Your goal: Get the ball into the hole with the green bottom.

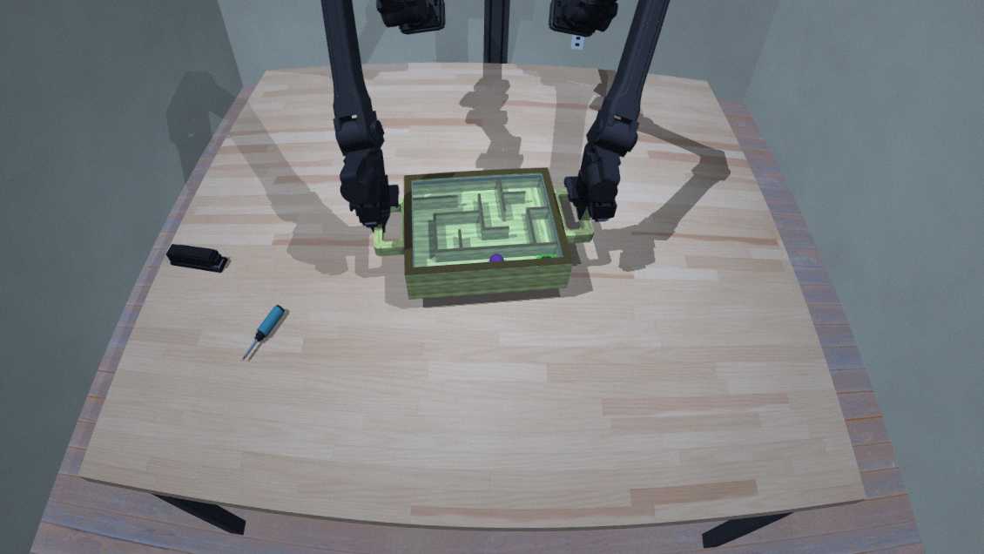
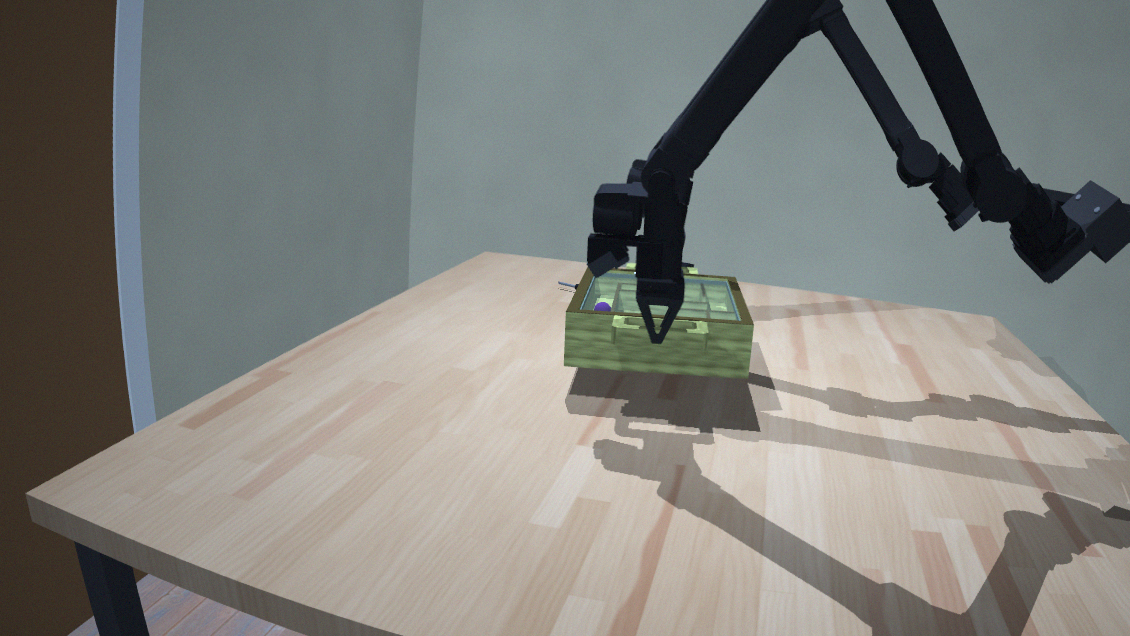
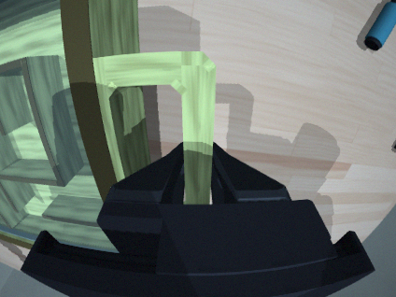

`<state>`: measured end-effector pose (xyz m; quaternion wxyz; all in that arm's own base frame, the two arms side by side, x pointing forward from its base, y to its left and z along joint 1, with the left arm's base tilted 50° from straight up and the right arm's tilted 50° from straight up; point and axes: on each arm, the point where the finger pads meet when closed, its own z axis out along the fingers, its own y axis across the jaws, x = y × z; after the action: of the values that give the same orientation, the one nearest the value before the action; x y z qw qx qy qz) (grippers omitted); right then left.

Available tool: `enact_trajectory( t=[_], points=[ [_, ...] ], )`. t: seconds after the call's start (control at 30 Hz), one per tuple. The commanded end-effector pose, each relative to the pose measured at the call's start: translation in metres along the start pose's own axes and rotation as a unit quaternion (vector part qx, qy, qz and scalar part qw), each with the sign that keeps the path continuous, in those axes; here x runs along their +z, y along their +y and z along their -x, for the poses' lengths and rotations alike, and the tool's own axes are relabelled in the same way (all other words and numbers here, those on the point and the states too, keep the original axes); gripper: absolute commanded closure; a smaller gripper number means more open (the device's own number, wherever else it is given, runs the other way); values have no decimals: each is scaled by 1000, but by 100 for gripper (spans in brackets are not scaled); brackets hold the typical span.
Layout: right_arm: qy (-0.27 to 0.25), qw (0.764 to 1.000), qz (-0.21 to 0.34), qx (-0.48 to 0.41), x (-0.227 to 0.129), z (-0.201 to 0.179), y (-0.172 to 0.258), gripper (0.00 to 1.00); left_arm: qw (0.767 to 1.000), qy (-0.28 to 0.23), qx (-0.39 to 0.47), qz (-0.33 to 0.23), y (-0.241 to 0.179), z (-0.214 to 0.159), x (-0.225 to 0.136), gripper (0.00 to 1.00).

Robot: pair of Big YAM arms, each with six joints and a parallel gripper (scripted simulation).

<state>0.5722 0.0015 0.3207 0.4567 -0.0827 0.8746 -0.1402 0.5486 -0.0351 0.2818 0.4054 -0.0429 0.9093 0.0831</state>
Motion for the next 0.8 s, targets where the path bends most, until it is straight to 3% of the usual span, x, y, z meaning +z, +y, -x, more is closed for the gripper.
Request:
enact_trajectory(
  t=[0.0,0.07,0.1,0.2,0.23,0.3,0.4,0.63,0.73,0.77],
  points=[
    [-75,997,-5,9,-45,65,-1,100,997,-70,-9,-16,3,61,-44,100],
    [-83,996,-19,-6,-47,59,0,100,996,-87,-7,-27,4,65,-31,100],
    [-83,996,-21,-10,-44,48,3,100,997,-72,0,-28,3,36,-19,100],
    [-78,997,-11,2,-31,49,-22,100,998,-61,-10,-15,-15,29,-35,100],
    [-76,997,-12,3,-34,52,-24,100,998,-66,-13,-17,-15,41,-41,100],
    [-82,996,-19,-2,-33,34,-19,100,997,-78,4,-25,-16,26,-28,100],
    [-94,996,-1,0,-24,33,-22,100,996,-88,-13,-7,-18,23,-39,100],
    [-74,997,22,15,-35,58,-3,100,998,-67,-15,-1,-13,51,-58,100],
    [-64,998,-4,14,-48,61,0,100,998,-55,-6,-14,6,55,-42,100],
    [-98,995,-11,13,-51,65,-1,100,995,-97,-5,-19,6,63,-42,100]
  ],
)
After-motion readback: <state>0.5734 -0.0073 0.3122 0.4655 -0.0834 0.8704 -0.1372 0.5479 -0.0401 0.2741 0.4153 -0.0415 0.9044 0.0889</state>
